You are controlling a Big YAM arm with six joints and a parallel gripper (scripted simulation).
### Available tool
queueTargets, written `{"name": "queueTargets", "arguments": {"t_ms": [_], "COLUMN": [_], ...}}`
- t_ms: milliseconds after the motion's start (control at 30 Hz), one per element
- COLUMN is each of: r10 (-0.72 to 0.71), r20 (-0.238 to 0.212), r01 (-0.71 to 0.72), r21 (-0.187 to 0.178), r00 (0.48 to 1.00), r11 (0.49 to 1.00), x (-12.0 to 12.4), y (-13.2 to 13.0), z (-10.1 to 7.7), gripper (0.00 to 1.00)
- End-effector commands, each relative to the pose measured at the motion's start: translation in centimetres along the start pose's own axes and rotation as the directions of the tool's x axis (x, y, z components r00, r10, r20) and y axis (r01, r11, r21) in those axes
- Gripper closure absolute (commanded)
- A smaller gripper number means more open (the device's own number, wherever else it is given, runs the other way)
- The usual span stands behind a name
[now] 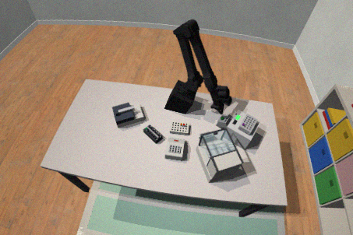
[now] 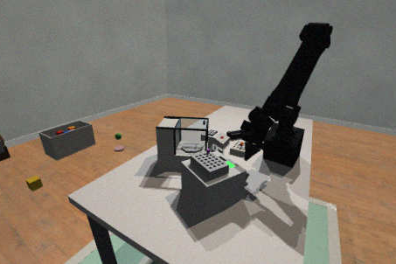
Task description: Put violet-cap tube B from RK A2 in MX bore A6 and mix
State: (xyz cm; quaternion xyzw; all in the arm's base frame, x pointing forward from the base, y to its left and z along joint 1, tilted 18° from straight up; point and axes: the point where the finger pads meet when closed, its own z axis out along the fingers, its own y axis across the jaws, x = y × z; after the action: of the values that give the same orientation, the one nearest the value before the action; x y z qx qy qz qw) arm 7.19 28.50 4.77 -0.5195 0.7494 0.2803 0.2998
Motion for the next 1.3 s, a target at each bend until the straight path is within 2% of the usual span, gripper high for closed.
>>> {"name": "queueTargets", "arguments": {"t_ms": [0,233,633,1000,1067,1100,1267], "r10": [-0.004,-0.005,-0.008,-0.009,-0.009,-0.008,-0.008], "r20": [-0.01,-0.001,0.043,0.048,0.048,0.032,0.031], "r01": [0.004,0.005,0.008,0.008,0.008,0.007,0.007], "r21": [0.009,0.008,0.004,0.003,0.003,0.005,0.006], "r00": [1.0,1.0,0.999,0.999,0.999,0.999,1.0], "r11": [1.0,1.0,1.0,1.0,1.0,1.0,1.0], "x": [0.2,-0.4,-3.1,-3.3,-3.3,-2.3,-2.2], "y": [-0.4,-0.3,0.0,0.1,0.1,-0.1,-0.1], "z": [-0.6,-1.8,-4.1,-6.3,-6.3,-6.1,-6.2], "gripper": [1.0,1.0,1.0,1.0,1.0,1.0,1.0]}}
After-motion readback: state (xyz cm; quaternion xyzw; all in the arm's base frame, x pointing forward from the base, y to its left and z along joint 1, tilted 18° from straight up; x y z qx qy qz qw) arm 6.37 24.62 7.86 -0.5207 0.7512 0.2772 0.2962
